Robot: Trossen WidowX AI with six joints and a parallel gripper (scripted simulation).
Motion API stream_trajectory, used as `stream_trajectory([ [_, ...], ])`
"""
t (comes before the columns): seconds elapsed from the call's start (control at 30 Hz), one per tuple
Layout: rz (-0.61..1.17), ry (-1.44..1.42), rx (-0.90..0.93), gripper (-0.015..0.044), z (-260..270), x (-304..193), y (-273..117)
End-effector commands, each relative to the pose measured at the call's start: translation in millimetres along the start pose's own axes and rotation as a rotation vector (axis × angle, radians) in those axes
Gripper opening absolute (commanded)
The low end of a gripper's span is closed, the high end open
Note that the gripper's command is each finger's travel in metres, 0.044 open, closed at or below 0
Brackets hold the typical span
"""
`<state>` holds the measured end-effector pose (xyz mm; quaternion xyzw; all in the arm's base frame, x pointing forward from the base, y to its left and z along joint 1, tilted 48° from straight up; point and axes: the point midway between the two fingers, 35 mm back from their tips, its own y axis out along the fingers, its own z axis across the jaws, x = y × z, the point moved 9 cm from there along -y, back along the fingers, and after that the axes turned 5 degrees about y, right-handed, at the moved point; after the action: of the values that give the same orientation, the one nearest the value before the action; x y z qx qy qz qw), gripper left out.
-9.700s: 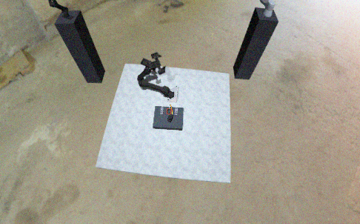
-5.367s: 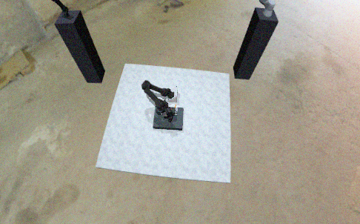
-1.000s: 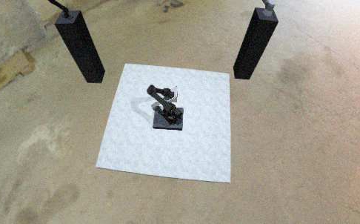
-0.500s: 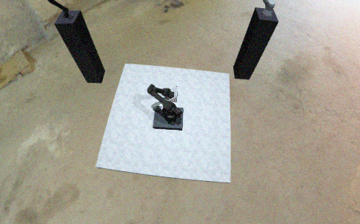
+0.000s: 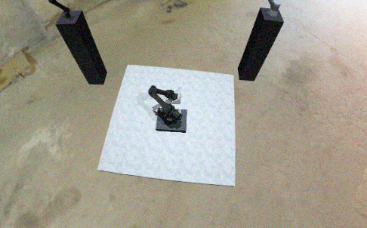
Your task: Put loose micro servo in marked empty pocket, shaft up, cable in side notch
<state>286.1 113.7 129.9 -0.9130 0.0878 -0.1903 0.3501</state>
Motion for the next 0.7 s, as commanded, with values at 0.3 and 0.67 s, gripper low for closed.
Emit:
stream_trajectory([
  [0.3, -0.01, -0.199, 0.004, 0.0, -7, 2, -3],
  [0.67, -0.009, -0.205, 0.004, 0.0, -11, -9, -3],
])
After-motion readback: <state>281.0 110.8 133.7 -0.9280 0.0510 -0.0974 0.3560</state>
